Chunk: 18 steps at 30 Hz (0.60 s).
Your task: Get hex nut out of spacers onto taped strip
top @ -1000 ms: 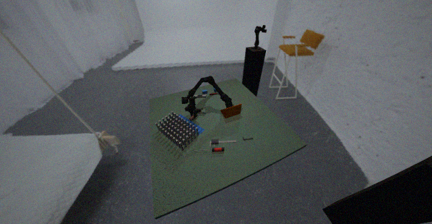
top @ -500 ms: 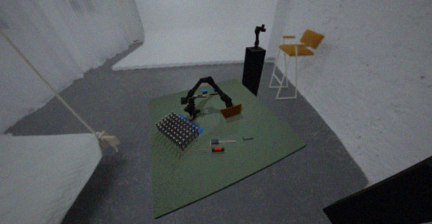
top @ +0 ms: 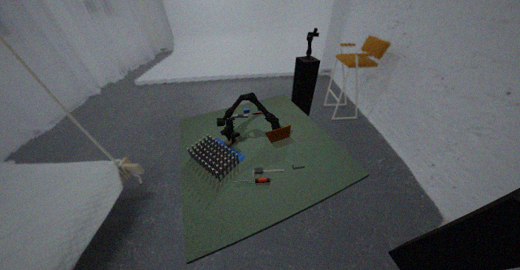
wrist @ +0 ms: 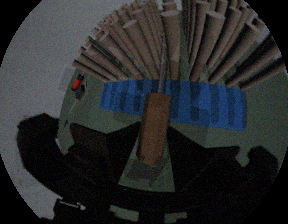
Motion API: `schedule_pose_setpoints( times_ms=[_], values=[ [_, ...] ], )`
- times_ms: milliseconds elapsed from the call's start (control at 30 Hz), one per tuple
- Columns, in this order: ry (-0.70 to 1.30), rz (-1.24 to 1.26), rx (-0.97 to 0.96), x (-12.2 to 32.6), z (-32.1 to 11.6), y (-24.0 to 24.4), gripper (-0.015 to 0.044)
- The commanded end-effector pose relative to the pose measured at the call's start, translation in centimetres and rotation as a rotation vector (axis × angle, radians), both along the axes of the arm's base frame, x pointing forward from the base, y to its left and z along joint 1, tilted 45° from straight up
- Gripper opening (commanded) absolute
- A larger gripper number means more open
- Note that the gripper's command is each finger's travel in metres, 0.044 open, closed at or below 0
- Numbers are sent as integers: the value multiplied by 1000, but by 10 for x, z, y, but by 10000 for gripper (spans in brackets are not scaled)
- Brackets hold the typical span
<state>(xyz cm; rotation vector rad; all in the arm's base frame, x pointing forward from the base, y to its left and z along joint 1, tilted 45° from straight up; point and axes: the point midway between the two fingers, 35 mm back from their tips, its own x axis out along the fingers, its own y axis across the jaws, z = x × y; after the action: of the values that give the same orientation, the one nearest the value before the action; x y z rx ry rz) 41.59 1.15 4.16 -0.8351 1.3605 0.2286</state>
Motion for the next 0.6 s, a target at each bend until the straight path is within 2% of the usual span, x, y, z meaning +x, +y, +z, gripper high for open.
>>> schedule_pose_setpoints(
  times_ms=[0,567],
  values=[
    [-8,-5,2,4,1,2,0],
    [-9,-5,2,12,-3,7,0]
  ],
)
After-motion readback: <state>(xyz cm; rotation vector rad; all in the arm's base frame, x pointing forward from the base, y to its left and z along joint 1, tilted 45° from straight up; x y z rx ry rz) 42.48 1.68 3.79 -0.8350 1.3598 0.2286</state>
